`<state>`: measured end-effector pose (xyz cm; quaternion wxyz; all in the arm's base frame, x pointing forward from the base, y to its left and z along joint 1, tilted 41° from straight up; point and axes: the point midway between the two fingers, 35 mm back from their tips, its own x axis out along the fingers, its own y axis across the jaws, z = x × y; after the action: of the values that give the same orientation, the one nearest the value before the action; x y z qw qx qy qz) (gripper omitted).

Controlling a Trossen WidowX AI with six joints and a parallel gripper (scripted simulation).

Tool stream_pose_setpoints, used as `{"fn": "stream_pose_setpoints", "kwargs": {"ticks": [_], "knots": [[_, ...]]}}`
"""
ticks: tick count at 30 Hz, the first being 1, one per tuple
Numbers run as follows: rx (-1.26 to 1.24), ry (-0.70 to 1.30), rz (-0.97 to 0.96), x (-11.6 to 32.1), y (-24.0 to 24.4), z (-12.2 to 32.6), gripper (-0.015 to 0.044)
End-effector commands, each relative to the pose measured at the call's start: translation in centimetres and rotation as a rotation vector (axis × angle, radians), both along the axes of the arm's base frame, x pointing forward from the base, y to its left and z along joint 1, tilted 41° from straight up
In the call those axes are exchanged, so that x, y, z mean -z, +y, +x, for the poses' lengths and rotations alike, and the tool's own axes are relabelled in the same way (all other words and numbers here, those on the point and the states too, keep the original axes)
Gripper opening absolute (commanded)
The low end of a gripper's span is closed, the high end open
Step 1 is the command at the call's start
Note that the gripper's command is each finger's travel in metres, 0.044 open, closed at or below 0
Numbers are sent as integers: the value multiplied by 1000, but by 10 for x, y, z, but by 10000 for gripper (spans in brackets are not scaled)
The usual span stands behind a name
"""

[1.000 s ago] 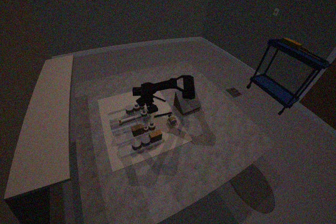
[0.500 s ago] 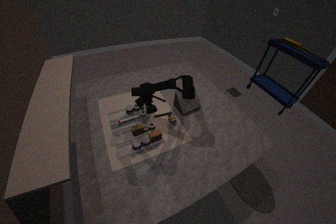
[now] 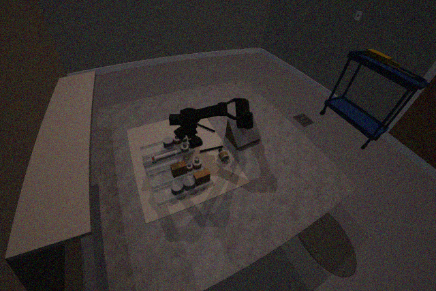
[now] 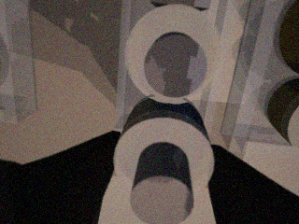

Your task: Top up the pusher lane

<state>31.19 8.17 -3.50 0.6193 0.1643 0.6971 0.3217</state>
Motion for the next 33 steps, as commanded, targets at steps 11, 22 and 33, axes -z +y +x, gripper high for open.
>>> {"fn": "stream_pose_setpoints", "kwargs": {"ticks": [11, 22, 33], "knots": [[8, -23, 7, -4, 2, 16, 0], [8, -23, 7, -6, 2, 21, 0], [8, -23, 8, -8, 2, 25, 0]]}}
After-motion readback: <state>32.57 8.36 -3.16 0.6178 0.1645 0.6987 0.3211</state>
